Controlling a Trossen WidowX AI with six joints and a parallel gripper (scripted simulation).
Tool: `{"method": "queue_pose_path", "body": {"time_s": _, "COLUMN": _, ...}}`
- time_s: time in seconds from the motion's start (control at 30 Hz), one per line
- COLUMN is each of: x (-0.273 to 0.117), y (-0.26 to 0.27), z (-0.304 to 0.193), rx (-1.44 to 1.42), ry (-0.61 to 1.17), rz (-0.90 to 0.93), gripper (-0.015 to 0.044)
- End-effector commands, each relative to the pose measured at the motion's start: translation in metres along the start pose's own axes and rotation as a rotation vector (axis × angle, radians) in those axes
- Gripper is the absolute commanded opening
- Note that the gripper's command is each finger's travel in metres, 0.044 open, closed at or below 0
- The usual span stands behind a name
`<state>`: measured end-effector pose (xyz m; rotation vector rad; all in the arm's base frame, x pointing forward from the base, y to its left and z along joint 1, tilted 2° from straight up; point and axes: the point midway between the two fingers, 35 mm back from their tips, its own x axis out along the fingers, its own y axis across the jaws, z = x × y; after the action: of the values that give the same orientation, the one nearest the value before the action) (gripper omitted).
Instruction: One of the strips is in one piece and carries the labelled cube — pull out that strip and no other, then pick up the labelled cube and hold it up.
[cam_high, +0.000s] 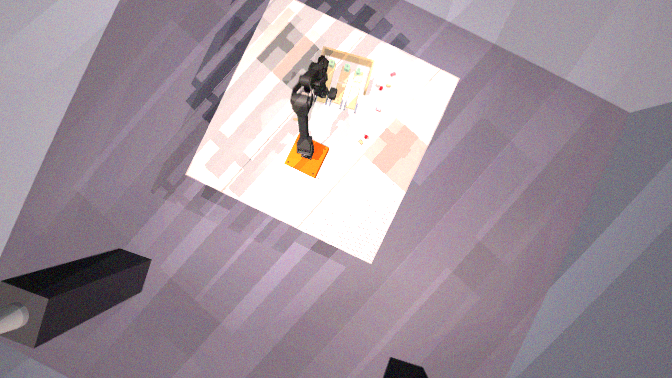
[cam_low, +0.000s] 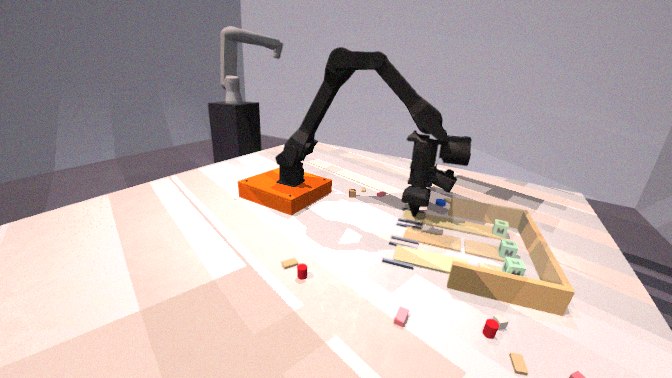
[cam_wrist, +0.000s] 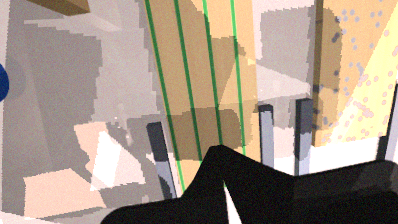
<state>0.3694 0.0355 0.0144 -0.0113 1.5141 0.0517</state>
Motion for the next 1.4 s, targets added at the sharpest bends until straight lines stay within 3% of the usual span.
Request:
{"method": "queue_pose_path", "body": {"time_s": 0.0, "x": 0.0016, "y": -0.0006, "z": -0.0006, "rx": -0.004, "ry": 0.001, "rz": -0.003, "gripper": 0.0}}
{"method": "queue_pose_path", "body": {"time_s": 1.37, "x": 0.005, "y": -0.0003, "z": -0.0099, "rx": -0.004, "ry": 0.002, "rz": -0.003, "gripper": 0.0}}
